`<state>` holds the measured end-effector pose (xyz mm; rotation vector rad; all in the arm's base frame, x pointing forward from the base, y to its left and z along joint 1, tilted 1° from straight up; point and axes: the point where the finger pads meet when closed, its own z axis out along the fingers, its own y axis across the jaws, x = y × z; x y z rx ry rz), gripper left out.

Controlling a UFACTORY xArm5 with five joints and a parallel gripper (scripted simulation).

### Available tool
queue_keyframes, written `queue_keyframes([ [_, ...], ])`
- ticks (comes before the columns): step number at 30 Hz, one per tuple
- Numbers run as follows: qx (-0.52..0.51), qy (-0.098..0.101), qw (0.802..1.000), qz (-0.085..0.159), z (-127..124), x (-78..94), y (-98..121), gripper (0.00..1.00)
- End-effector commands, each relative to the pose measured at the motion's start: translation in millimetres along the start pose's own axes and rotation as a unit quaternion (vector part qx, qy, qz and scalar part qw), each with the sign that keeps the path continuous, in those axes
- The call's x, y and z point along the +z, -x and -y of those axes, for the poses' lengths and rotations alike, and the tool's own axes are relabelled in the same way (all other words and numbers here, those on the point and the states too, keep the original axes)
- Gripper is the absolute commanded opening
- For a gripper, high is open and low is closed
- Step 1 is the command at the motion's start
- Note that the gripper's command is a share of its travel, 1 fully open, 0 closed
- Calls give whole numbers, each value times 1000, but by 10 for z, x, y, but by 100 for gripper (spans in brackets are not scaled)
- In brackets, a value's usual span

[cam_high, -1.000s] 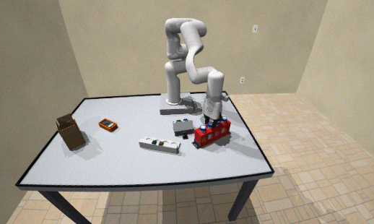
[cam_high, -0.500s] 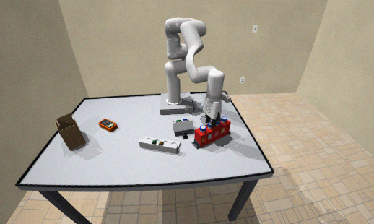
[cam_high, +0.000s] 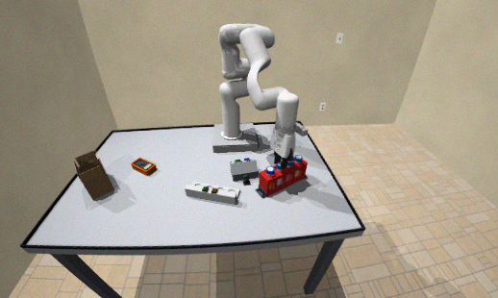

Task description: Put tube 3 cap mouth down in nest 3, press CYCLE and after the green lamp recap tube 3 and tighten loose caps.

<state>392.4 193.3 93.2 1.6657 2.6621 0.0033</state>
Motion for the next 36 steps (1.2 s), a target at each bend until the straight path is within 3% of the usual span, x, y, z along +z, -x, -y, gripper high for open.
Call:
queue_keyframes([
  [1,0,2,1000,-6,-15,-15,0,0],
  [6,0,2,1000,-6,-15,-15,0,0],
  [14,0,2,1000,-6,-15,-256,3,0],
  [23,0,2,1000,-6,-15,-372,4,0],
  [27,-154,3,988,-5,128,-368,303,0],
  [33,-232,3,973,-5,197,-366,448,0],
  [36,-331,4,943,-4,286,-363,635,0],
])
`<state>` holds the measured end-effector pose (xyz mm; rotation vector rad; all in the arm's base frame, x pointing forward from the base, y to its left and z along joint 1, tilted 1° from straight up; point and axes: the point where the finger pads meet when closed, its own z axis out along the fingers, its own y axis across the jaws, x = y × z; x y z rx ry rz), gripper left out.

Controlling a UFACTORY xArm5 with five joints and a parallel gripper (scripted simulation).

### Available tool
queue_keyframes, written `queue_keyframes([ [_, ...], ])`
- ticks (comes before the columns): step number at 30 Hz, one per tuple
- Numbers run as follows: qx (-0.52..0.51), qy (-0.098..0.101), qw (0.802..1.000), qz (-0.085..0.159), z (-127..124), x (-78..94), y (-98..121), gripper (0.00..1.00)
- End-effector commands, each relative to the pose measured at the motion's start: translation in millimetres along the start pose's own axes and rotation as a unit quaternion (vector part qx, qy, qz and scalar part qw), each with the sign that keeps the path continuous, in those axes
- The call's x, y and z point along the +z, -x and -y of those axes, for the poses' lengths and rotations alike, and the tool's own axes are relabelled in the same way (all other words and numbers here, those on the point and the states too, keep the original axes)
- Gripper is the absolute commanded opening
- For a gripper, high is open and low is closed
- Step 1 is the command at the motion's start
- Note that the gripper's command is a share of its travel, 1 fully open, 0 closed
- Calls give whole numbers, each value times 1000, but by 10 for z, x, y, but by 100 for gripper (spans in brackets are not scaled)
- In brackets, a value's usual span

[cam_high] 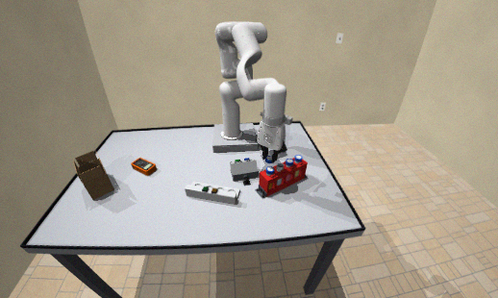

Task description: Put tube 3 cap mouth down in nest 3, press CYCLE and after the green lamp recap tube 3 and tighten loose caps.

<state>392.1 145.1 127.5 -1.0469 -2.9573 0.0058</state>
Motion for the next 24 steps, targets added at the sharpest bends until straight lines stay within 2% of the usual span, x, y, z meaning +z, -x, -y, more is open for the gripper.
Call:
queue_keyframes([
  [1,-139,8,990,-1,184,-19,179,0],
  [4,-189,8,982,0,348,-16,314,0],
  [12,-189,8,982,0,760,-9,652,0],
  [14,-189,8,982,0,760,-9,652,0],
  [24,-189,8,982,0,1357,2,1142,0],
])
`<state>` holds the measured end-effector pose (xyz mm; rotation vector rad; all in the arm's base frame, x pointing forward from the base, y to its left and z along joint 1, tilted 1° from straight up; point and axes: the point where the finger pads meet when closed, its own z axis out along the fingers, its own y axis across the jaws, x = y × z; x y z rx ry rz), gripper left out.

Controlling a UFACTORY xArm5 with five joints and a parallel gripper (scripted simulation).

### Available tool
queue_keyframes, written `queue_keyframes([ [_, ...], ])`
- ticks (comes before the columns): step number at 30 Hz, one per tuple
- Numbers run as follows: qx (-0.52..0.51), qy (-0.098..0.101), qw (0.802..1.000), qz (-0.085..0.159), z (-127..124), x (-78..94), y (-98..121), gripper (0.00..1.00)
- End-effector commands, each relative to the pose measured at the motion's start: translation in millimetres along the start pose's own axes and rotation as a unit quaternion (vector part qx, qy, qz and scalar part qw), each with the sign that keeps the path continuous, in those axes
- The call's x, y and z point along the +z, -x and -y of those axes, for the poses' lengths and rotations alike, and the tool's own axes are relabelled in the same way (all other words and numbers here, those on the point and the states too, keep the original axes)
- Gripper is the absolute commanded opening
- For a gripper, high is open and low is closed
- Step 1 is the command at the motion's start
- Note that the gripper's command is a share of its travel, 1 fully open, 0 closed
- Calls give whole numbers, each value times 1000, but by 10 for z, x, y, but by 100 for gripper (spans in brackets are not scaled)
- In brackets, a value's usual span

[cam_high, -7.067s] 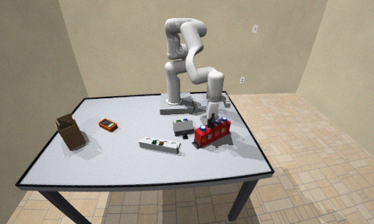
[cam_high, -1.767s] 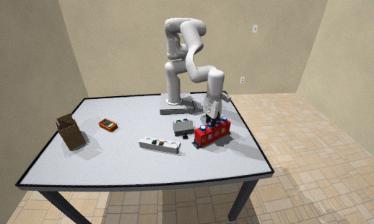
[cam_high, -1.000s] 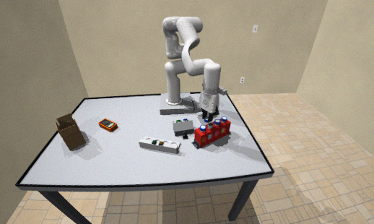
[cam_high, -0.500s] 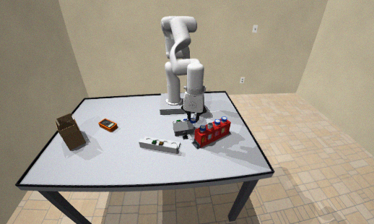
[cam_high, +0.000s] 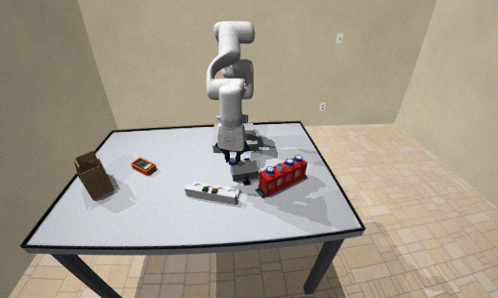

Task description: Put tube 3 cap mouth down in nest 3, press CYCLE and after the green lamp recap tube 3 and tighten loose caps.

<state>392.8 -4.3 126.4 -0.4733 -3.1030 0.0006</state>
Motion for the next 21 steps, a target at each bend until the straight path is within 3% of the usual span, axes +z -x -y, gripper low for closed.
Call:
queue_keyframes([
  [1,-1,6,1000,0,327,-12,131,0],
  [5,-1,6,1000,0,605,-9,220,0],
  [7,-1,6,1000,0,605,-9,220,0],
  [13,-1,6,1000,1,1066,-3,367,0],
  [21,-1,6,1000,1,1080,-3,371,0],
])
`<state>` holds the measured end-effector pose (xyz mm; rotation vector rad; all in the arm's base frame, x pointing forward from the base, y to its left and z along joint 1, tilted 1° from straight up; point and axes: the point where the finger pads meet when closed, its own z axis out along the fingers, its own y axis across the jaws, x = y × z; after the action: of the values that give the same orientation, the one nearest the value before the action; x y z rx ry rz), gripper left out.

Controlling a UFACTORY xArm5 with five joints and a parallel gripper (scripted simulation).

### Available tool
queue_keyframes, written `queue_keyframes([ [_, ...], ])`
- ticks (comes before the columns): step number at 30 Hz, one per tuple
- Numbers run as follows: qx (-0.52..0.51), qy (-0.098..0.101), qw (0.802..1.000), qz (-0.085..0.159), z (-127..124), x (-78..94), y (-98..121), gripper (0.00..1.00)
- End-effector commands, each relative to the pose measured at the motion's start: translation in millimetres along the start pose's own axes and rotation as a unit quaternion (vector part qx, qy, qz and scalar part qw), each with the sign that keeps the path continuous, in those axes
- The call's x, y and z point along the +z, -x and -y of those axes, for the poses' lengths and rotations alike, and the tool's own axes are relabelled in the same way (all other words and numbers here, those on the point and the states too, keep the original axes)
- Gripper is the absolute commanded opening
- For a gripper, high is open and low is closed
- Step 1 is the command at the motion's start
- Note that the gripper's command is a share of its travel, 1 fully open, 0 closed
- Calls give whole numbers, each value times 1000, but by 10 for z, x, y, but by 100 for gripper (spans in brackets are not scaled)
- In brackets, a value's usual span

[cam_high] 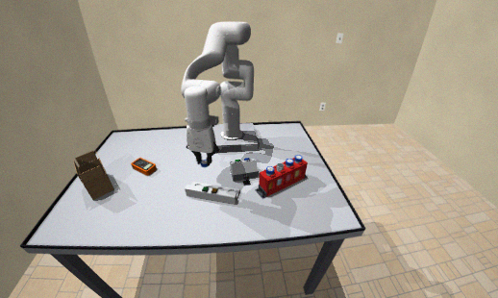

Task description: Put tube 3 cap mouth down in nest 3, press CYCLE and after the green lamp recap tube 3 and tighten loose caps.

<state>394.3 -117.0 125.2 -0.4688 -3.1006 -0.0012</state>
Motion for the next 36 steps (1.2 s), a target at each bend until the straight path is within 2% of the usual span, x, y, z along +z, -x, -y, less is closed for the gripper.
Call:
queue_keyframes([
  [1,0,5,1000,2,9,-15,20,0],
  [3,0,5,1000,2,9,-15,20,0],
  [18,0,5,1000,2,1,737,21,0],
  [20,0,5,1000,2,1,737,21,0],
  [30,0,5,1000,2,-5,1238,29,0],
  [36,0,5,1000,2,-5,1268,29,0],
])
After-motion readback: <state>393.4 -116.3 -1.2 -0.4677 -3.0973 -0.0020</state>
